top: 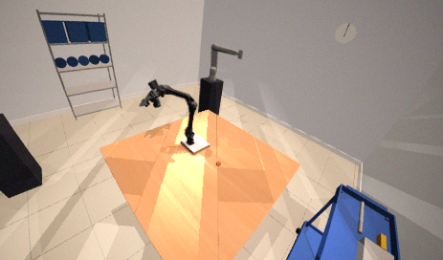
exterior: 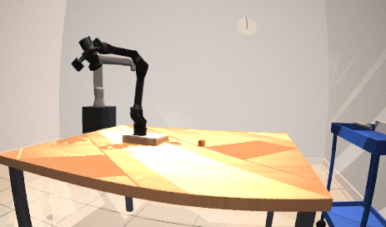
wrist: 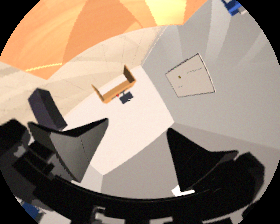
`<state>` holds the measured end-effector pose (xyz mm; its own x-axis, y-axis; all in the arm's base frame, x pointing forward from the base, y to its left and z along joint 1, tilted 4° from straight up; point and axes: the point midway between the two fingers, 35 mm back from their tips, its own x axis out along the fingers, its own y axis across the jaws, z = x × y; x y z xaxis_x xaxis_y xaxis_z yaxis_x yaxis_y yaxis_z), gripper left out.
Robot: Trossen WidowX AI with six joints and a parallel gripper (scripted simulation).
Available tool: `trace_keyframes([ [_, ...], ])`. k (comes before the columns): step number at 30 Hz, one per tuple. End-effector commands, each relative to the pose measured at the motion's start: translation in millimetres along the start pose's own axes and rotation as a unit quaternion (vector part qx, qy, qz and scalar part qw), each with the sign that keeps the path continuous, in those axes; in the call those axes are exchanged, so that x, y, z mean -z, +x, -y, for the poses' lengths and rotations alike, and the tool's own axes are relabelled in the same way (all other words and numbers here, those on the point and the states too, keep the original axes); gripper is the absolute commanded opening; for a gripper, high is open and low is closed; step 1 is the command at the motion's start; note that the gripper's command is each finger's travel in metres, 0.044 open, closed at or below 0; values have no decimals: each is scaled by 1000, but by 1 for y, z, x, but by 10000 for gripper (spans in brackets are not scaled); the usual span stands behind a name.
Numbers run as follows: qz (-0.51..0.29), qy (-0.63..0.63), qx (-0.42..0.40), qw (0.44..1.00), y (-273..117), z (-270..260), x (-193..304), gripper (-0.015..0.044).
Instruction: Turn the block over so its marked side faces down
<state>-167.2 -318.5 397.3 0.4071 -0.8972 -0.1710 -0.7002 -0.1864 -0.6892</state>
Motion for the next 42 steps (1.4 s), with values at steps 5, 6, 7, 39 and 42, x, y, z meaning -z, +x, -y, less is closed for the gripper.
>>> trace_keyframes([
  [5, 28, 81, -36, 996, 33, -5, -13, 440],
  [6, 47, 112, -33, 992, 47, -1, -22, 440],
  [7, 65, 142, -32, 987, 61, 4, -32, 440],
  [39, 400, 500, -376, 670, 165, 193, -420, 440],
  [42, 396, 495, -428, 644, 145, 205, -459, 440],
])
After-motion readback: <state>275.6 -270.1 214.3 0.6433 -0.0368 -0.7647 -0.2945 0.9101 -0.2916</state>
